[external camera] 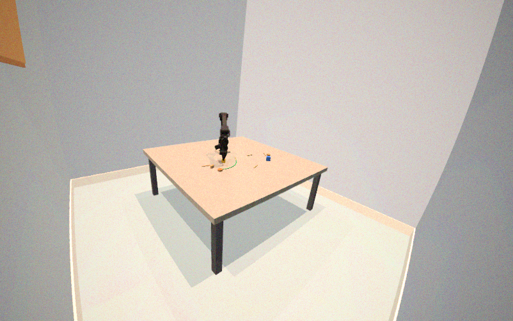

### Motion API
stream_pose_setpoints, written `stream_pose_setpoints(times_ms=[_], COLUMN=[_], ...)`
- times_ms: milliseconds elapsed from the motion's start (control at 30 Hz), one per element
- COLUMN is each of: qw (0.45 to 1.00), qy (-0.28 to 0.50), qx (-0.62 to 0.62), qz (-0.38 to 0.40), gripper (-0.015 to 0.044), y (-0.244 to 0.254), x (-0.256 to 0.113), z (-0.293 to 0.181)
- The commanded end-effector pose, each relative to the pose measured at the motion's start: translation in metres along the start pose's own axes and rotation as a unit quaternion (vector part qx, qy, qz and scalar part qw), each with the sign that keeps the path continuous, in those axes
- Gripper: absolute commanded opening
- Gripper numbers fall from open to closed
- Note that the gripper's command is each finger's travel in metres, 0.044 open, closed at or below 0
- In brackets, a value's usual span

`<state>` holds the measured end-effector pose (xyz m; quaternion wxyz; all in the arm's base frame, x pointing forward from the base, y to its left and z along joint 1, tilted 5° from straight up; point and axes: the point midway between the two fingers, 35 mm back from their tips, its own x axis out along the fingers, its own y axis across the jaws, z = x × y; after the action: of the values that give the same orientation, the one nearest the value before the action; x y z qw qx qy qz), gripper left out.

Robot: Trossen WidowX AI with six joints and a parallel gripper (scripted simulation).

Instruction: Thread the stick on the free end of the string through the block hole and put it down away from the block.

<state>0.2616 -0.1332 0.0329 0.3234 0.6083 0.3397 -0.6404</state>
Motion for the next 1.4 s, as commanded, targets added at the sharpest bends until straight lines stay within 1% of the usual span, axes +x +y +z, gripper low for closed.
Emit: stream_pose_setpoints(times_ms=[0,233,433,633,700,1367], qw=[1.000,1.000,1.000,1.000,1.000,1.000], qy=[-0.002,-0.002,0.000,0.000,0.000,0.000], qx=[0.001,0.001,0.000,0.000,0.000,0.000], qz=[-0.003,-0.003,-0.003,-0.003,-0.003,-0.003], gripper=[0.0239,0.0239,0.0082,0.0042,0.0000,0.0000], y=[-0.001,-0.002,-0.002,-0.002,-0.002,-0.002], x=[0.008,0.010,0.009,0.009,0.009,-0.002], z=[0.001,0.001,0.000,0.000,0.000,0.000])
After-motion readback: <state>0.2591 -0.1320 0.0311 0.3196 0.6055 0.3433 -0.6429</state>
